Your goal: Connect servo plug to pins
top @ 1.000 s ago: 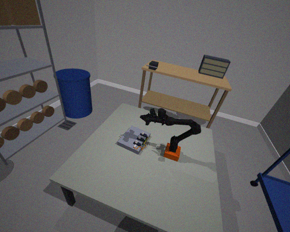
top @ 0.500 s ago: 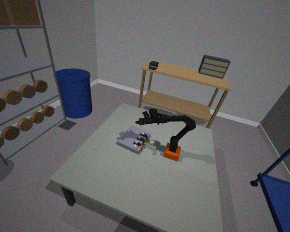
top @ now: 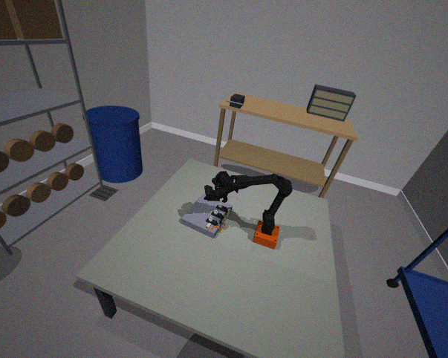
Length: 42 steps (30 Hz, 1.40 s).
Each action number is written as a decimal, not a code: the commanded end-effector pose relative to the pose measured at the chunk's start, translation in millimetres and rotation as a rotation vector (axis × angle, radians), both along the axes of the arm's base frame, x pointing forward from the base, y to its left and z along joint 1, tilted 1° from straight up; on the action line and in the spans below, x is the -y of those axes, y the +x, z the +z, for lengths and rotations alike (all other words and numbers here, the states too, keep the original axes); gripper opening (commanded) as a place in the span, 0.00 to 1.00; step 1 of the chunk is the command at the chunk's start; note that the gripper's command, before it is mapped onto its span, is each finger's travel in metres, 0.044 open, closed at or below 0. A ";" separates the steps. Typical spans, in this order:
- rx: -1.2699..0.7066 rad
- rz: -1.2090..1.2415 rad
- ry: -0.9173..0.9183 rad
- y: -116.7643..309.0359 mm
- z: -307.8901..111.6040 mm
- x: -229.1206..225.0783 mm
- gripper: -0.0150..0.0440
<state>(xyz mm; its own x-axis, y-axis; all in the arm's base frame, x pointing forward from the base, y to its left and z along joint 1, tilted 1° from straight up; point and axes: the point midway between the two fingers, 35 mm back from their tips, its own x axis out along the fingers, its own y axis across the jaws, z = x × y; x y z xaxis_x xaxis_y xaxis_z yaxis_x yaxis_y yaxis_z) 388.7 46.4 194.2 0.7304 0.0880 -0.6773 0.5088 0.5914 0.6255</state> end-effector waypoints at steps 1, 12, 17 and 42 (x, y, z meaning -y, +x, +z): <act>-0.111 -0.072 0.079 2.9 -17.1 -7.9 0.45; -0.379 -0.294 0.219 1.3 -59.3 -22.7 0.45; -0.495 -0.413 0.259 -2.2 -77.5 -28.9 0.45; -0.784 -0.806 0.292 -19.1 -143.2 -44.9 0.45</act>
